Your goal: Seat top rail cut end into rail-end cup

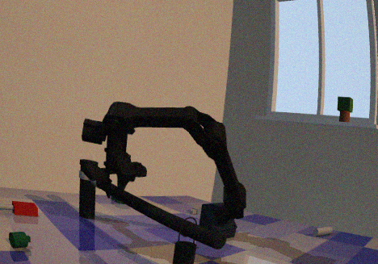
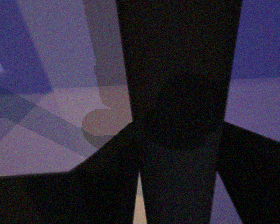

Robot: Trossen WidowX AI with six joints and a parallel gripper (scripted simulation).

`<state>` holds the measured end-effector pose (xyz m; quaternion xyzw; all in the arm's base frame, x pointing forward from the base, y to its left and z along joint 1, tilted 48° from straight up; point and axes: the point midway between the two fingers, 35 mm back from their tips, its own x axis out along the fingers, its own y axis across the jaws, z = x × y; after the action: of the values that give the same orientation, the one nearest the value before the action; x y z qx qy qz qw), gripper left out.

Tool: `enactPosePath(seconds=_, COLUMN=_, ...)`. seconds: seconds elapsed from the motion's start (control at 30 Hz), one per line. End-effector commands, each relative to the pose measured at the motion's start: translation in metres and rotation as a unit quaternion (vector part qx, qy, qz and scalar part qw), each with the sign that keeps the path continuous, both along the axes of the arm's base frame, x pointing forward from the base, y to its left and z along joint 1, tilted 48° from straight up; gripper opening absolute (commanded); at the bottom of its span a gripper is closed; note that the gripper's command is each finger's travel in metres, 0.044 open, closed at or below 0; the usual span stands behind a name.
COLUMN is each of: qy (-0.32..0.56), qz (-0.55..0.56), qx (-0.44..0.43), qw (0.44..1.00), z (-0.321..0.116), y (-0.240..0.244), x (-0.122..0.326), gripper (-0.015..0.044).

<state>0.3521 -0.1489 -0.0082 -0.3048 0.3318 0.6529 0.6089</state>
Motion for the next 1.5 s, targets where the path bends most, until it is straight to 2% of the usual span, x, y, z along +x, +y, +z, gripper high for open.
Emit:
enactPosePath(seconds=0.0, qy=0.0, qz=0.0, qx=-0.001, qw=1.0, z=0.0, y=0.0, x=0.0, gripper=0.0)
enactPosePath(seconds=0.33, qy=0.0, qz=0.0, qx=-0.001, qw=1.0, z=0.002, y=0.0, x=0.0, gripper=0.0263)
enactPosePath(seconds=0.57, qy=0.001, qz=-0.002, qx=0.0, qw=1.0, z=0.044, y=0.0, x=-0.002, gripper=0.044)
enactPosePath(seconds=0.8, qy=-0.005, qz=-0.004, qx=-0.004, qw=1.0, z=0.054, y=-0.002, x=-0.002, gripper=0.044)
enactPosePath(seconds=1.0, qy=-0.034, qz=-0.029, qx=-0.03, qw=0.999, z=0.086, y=-0.023, x=-0.005, gripper=0.044)
enactPosePath(seconds=1.47, qy=-0.034, qz=-0.029, qx=-0.03, qw=0.999, z=0.086, y=-0.023, x=-0.005, gripper=0.044)
